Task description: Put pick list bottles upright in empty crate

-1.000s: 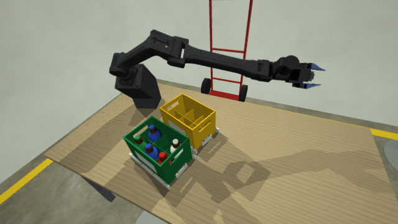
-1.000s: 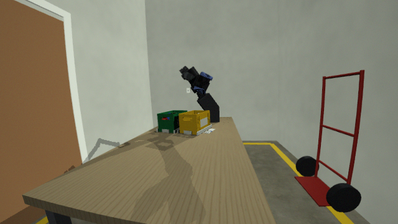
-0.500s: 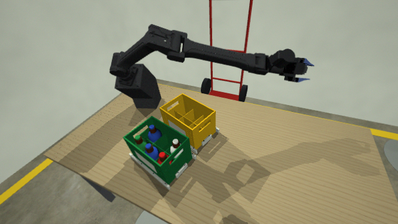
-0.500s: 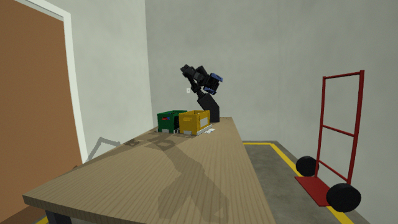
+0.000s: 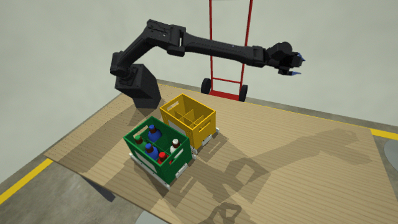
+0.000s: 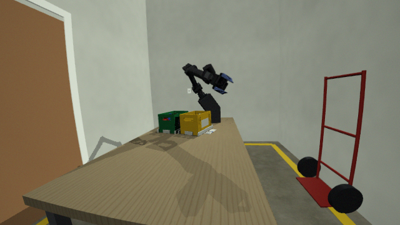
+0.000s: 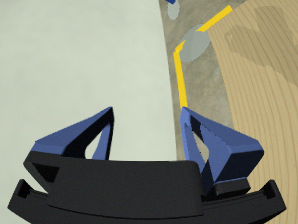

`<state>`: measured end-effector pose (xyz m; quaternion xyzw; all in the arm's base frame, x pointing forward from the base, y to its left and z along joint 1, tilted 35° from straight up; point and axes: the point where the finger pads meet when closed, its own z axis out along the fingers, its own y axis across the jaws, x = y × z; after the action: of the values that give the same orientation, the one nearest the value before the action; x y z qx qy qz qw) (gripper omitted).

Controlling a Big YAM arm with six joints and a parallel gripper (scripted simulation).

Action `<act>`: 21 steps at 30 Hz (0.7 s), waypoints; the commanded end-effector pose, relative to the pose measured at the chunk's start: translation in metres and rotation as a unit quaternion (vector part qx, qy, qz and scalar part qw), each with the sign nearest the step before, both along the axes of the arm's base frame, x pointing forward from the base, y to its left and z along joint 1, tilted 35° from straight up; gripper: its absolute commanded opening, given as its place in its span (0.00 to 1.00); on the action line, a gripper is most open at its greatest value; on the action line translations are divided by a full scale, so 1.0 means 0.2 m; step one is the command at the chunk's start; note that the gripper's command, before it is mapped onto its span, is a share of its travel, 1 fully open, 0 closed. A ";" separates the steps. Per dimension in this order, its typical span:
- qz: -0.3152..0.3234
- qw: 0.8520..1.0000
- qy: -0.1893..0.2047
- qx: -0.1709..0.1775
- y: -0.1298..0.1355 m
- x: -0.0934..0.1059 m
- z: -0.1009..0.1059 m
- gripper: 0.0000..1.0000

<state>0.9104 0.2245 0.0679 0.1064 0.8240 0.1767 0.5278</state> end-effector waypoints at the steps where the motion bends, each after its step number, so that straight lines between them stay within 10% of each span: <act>1: 0.018 1.000 -0.020 0.001 0.17 0.00 0.29 0.61; 4: 0.009 1.000 0.004 -0.009 0.08 0.01 0.27 0.61; 10: 0.018 0.999 0.039 -0.009 0.27 -0.17 -0.15 0.61; 15: 0.033 0.997 0.061 -0.033 0.36 -0.18 0.08 0.61; 21: 0.015 0.997 0.072 -0.025 0.29 -0.26 -0.07 0.61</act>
<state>0.8573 0.2851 0.0312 0.0831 0.8766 0.1484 0.4502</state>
